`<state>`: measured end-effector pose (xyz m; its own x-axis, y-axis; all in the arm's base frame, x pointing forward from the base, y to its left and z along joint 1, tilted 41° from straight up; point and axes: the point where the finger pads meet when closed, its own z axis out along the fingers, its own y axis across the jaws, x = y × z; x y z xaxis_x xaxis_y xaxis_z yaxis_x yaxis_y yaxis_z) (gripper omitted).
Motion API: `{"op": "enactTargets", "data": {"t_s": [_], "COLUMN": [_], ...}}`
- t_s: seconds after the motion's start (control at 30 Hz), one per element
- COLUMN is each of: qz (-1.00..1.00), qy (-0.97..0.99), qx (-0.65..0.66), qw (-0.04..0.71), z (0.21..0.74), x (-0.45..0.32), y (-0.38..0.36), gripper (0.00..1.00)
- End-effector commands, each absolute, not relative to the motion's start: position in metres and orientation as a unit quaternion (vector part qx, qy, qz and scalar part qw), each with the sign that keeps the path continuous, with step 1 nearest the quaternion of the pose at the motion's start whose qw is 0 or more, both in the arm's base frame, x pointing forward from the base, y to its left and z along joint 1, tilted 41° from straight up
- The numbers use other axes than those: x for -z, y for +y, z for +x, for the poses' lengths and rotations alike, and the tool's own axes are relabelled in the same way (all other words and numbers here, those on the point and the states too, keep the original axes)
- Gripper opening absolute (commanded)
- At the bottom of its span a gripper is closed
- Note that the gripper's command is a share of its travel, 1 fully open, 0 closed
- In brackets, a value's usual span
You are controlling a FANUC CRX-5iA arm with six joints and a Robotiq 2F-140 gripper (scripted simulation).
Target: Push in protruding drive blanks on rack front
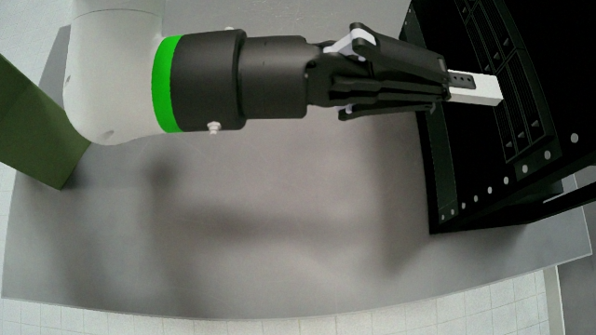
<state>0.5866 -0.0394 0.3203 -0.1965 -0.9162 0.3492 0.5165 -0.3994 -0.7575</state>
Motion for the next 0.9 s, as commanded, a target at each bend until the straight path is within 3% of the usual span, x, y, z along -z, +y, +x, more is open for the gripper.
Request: {"op": "enactTargets", "data": {"t_s": [0.0,0.87], "qz": [-0.403,-0.403], "qy": [0.247,0.247], "qx": [0.733,0.733], "qw": [0.489,0.489], "z": [0.5864,0.5913], "x": [-0.3208,-0.324], "y": [-0.0392,-0.039], "gripper": [0.1,0.1]}}
